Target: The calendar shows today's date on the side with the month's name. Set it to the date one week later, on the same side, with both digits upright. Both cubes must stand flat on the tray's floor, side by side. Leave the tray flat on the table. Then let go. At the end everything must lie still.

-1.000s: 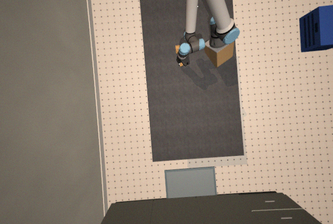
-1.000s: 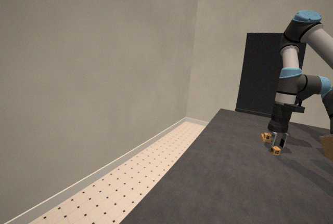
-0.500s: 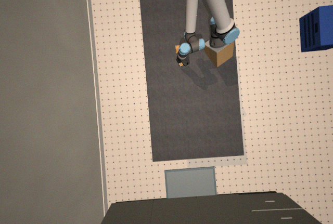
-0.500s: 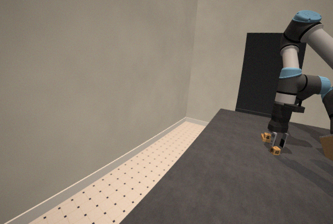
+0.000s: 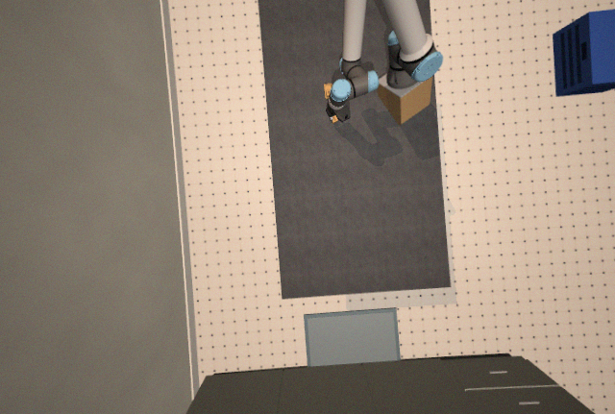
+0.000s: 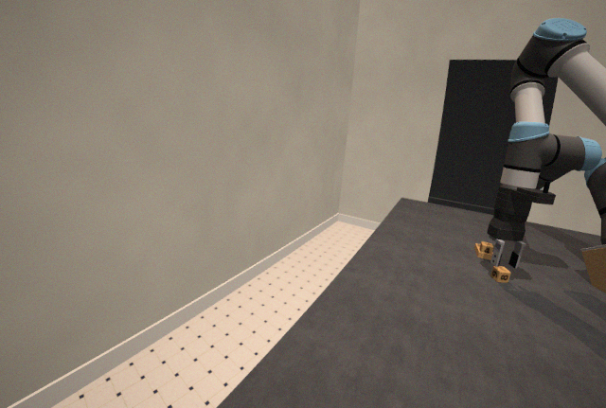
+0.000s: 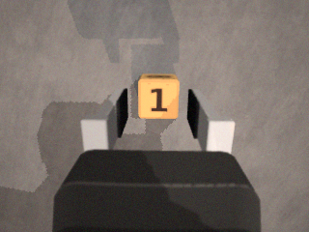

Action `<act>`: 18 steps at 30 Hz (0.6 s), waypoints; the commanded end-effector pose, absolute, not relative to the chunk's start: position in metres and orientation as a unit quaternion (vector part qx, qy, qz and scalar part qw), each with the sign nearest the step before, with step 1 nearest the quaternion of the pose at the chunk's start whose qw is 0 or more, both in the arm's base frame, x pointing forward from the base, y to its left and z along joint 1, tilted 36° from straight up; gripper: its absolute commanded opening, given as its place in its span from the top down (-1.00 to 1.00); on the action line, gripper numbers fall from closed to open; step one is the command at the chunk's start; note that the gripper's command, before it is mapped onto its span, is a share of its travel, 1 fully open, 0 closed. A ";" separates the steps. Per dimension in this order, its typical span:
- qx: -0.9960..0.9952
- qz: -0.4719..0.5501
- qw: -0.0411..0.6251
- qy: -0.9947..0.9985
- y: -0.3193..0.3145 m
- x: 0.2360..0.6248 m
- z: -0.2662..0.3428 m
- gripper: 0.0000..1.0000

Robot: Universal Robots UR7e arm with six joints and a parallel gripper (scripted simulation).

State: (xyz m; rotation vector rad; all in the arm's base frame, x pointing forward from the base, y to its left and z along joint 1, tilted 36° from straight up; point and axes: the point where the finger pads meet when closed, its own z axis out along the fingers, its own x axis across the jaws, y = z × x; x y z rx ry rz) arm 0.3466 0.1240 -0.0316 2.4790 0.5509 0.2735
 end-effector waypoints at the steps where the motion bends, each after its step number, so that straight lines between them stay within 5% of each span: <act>1: 0.929 0.103 0.289 0.206 0.129 0.344 -0.024 -0.74; 18: 0.929 0.103 0.289 0.206 0.143 0.335 0.000 -0.74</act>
